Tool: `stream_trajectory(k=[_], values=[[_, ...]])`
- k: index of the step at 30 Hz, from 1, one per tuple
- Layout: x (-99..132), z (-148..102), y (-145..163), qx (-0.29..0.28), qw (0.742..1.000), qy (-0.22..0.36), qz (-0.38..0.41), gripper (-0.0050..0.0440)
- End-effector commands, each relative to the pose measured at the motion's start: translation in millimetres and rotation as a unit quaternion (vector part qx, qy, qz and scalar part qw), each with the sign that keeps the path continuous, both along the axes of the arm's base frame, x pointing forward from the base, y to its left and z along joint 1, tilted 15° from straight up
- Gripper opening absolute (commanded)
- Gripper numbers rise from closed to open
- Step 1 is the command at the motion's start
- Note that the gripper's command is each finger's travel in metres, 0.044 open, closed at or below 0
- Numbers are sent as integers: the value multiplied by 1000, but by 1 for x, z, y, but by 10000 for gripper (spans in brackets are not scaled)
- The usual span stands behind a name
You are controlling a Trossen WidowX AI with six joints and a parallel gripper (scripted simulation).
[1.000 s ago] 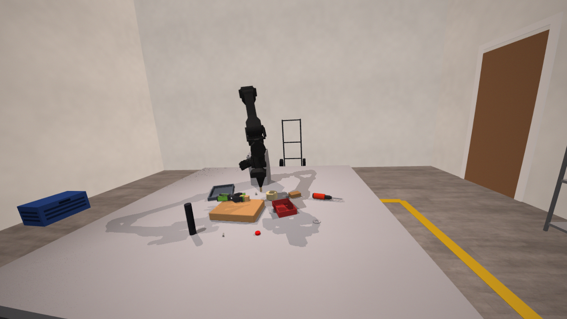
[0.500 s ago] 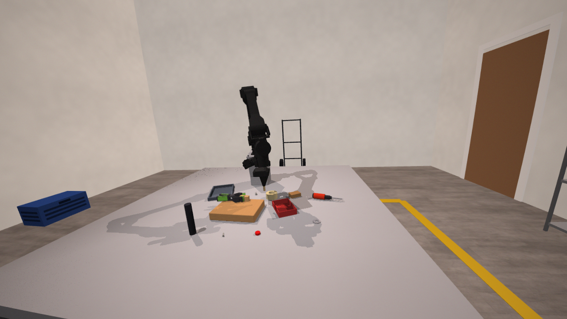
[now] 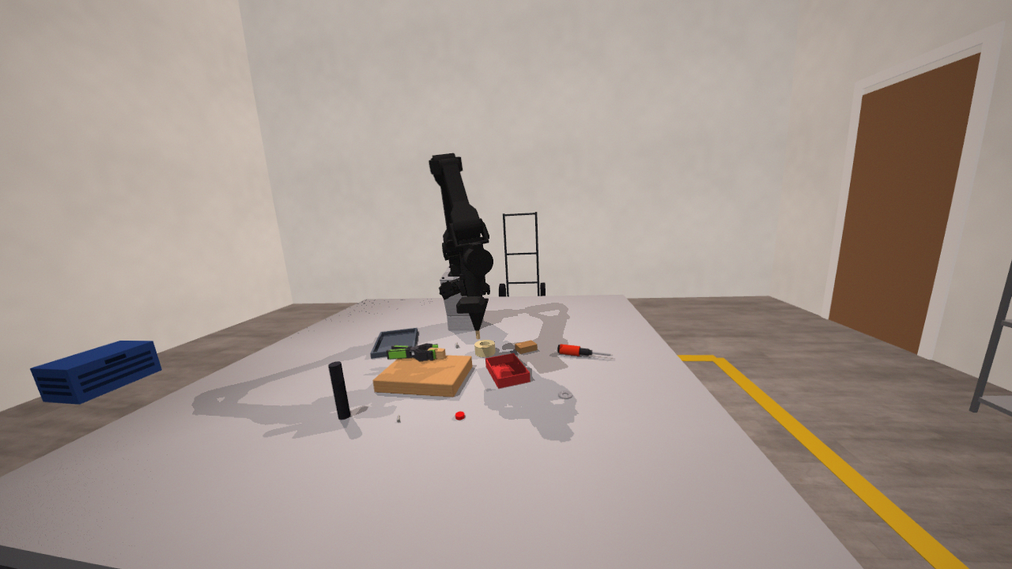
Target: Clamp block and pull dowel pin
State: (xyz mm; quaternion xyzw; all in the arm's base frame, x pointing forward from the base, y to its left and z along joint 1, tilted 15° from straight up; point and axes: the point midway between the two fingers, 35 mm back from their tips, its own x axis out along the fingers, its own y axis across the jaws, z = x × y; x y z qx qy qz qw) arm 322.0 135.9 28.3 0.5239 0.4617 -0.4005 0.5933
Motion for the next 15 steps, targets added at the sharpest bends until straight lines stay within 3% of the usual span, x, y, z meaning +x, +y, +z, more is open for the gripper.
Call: stream_trajectory(k=[1, 15], values=[[0, 0, 6, 0, 1000, 1, -8, 0], [-3, 4, 20, 6, 1000, 0, -31, 0]])
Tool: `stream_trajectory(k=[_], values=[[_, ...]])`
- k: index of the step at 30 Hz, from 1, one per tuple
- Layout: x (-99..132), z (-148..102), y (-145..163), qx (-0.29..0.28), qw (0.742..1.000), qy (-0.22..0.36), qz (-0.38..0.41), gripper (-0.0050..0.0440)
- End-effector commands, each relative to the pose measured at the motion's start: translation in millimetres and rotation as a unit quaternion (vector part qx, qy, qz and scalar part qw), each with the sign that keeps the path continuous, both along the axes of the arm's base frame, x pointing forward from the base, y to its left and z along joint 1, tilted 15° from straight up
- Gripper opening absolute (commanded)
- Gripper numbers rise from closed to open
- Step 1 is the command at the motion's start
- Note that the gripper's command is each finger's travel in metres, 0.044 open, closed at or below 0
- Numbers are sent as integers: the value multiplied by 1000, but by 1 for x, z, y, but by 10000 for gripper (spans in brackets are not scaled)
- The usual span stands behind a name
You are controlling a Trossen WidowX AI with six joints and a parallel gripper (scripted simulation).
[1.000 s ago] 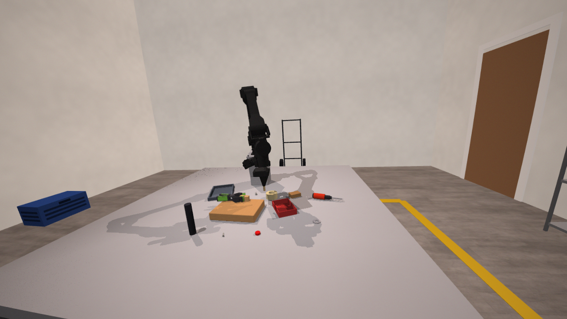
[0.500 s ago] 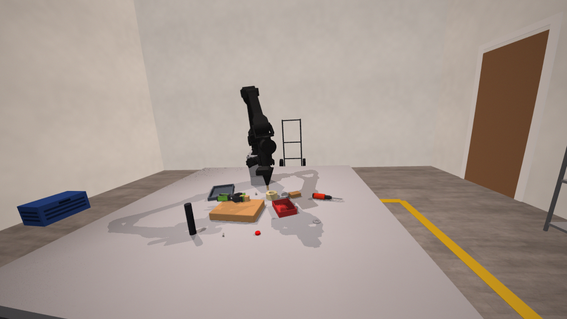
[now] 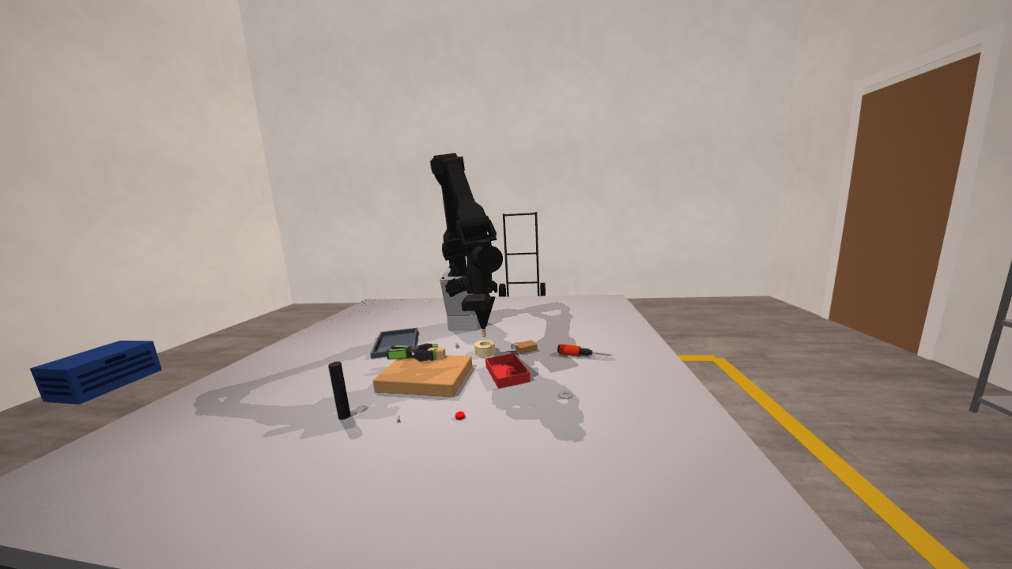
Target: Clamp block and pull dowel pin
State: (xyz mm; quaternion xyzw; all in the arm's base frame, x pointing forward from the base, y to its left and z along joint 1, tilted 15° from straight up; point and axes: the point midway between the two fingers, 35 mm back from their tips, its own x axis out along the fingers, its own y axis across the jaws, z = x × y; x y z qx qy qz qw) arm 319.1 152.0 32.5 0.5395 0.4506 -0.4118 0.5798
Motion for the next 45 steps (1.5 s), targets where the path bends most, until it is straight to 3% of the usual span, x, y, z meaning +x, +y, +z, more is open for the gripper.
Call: stream_trajectory(k=[1, 31, 45], values=[[0, 0, 6, 0, 1000, 1, -7, 0], [-9, 8, 36, 13, 998, -2, -54, 0], [-4, -6, 37, 13, 998, -2, -54, 0]])
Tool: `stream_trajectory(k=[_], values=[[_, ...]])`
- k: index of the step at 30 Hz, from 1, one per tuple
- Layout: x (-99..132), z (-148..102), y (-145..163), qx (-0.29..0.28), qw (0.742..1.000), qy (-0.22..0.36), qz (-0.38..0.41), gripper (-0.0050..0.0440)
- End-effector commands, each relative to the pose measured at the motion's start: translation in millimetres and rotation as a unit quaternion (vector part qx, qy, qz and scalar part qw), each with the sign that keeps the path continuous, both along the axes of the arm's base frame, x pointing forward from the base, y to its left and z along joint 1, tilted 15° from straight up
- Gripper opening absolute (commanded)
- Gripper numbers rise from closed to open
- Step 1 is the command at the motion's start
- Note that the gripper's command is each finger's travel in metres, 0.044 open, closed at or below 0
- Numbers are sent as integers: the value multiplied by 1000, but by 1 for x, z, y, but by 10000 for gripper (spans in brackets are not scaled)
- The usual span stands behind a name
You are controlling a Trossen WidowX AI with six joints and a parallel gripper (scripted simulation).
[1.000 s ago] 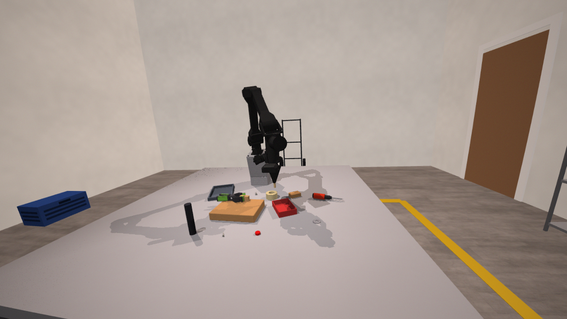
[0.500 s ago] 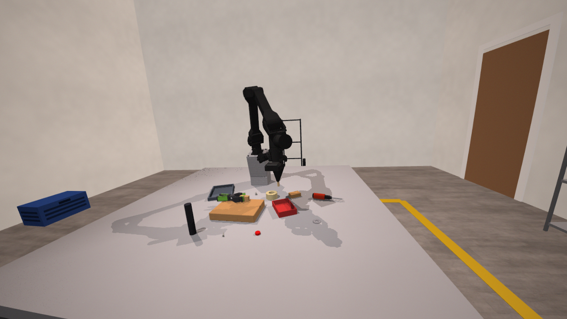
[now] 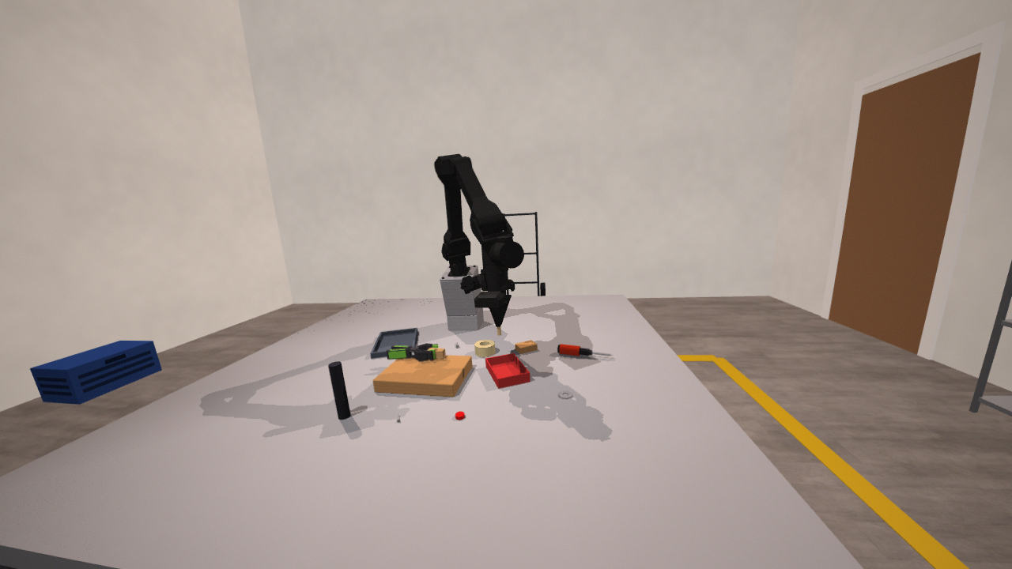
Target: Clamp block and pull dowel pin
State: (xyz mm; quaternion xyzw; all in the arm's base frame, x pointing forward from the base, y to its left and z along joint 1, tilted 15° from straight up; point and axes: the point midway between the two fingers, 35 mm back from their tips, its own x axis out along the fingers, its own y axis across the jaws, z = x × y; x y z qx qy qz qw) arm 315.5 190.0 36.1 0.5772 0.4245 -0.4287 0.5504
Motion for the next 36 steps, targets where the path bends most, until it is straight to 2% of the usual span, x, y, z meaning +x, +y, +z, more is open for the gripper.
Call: stream_trajectory(k=[1, 36], values=[[0, -11, -1, -6, 1000, 7, -1, 0], [12, -53, -1, -6, 1000, 7, -1, 0]])
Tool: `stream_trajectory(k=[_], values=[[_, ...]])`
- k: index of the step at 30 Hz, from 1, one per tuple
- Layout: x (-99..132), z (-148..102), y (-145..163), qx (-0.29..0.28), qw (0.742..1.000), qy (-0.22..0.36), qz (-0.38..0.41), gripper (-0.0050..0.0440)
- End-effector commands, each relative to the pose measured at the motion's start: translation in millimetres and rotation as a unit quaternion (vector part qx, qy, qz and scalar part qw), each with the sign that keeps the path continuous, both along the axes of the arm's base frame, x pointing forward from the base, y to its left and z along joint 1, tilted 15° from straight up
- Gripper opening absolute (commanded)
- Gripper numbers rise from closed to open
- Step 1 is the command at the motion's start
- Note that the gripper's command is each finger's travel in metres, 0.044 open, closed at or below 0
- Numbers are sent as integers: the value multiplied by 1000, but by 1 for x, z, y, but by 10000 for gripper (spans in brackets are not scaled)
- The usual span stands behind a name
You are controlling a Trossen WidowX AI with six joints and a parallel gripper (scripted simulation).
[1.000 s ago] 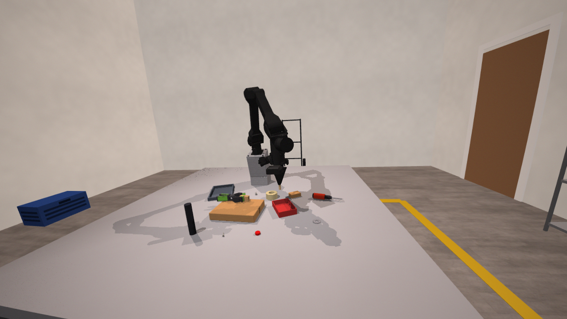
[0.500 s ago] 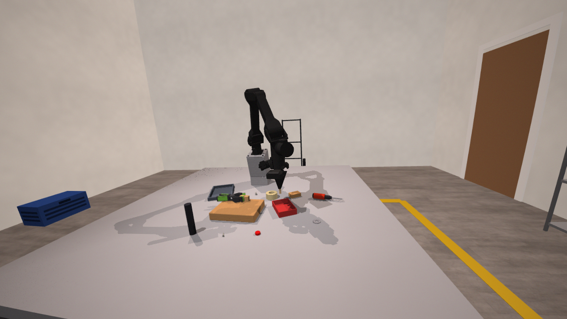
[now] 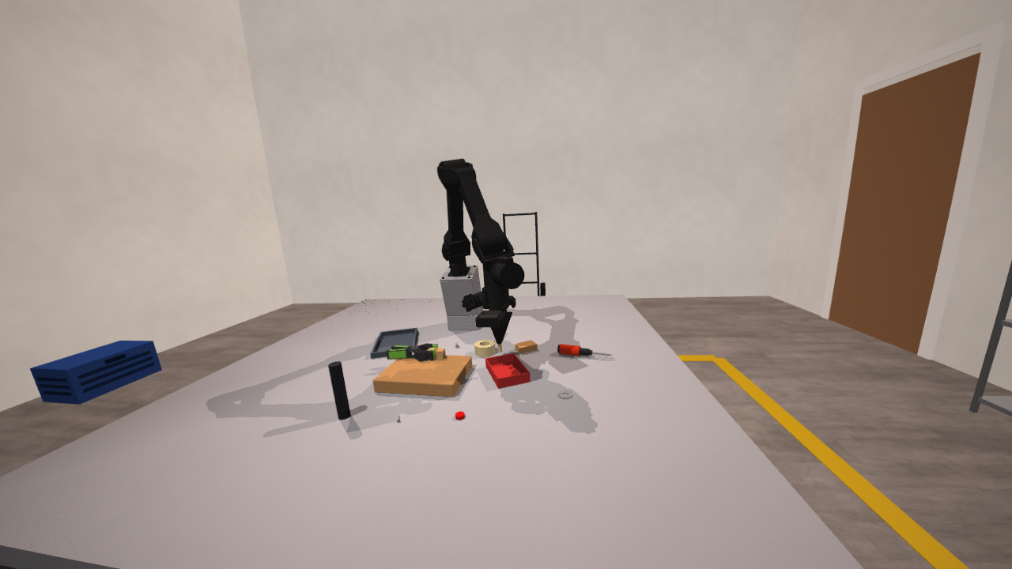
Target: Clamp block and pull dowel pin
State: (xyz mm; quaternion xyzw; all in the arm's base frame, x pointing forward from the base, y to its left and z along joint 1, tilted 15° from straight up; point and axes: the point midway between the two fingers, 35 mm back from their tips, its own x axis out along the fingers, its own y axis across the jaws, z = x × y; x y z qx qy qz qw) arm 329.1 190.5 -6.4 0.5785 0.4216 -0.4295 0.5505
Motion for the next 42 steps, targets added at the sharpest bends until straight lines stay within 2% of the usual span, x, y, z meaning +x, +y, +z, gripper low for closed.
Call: stream_trajectory(k=[1, 16, 42], values=[[-1, -12, -2, -5, 1000, 9, 1, 0], [2, -30, -3, -5, 1000, 9, 1, 0], [6, -42, -2, -5, 1000, 9, 1, 0]])
